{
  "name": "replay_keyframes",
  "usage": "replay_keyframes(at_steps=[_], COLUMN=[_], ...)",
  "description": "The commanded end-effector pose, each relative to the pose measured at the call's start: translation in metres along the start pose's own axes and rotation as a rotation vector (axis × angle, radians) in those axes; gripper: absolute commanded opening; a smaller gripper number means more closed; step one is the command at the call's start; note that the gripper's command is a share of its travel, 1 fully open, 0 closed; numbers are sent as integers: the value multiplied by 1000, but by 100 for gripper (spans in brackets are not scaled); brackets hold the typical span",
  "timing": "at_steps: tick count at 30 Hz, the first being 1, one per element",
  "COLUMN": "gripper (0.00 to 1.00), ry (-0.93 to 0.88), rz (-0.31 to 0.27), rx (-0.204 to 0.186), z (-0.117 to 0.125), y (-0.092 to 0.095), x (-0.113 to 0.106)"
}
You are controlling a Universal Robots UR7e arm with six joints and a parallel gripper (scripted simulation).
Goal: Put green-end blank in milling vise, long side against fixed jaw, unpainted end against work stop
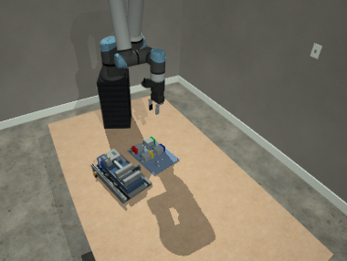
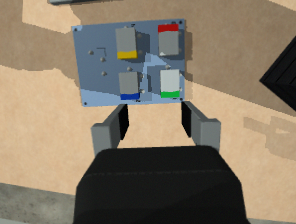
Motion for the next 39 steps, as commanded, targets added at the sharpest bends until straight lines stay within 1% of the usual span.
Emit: replay_keyframes(at_steps=[1,20,25,39], gripper=[100,100,100,100], ry=[0,0,0,0], rz=[0,0,0,0], rx=[1,1,1,1], z=[0,0,-2,-2], y=[1,3,6,6], x=[0,0,-10,-9])
Point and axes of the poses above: the point where the finger pads meet when closed, its own y axis back along the fingers, its own z axis across the jaws, x = y × z, the point moved 6 cm from there along y, back along the fingers, and after that the axes turned 8 degrees about y, right-handed, at the moved point
